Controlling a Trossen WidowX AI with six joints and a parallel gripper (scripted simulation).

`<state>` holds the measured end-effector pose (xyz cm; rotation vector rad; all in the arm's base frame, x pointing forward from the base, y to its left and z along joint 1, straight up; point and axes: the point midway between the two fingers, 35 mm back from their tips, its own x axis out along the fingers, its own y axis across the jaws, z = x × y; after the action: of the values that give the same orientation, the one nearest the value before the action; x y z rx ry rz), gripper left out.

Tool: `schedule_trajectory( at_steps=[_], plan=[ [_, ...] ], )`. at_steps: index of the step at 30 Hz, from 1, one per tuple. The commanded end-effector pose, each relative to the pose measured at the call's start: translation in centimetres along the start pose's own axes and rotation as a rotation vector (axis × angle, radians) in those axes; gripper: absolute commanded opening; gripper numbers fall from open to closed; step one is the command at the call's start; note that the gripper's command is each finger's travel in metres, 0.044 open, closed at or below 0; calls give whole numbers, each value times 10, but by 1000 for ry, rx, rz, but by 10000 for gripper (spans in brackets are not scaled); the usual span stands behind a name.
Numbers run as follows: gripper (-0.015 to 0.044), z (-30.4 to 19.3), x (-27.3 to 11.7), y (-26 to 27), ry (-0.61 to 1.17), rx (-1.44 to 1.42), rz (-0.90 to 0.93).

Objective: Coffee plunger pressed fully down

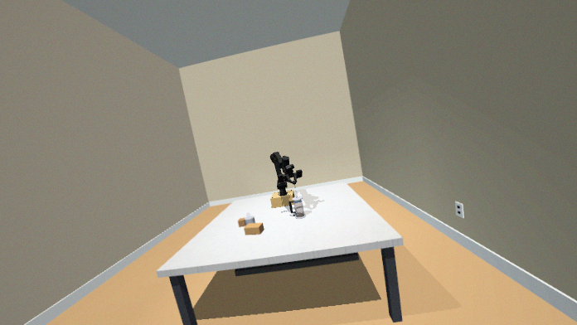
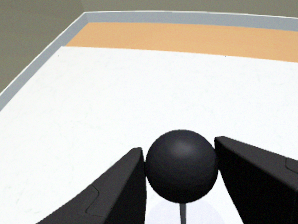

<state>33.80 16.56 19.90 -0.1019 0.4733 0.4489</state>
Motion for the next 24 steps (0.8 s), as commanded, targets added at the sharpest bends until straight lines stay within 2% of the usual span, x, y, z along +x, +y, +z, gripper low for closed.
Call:
schedule_trajectory(
  at_steps=[1,24],
  plan=[
    [126,-10,7,0,16,-5,-1],
    [126,-40,30,0,16,-5,-1]
  ],
)
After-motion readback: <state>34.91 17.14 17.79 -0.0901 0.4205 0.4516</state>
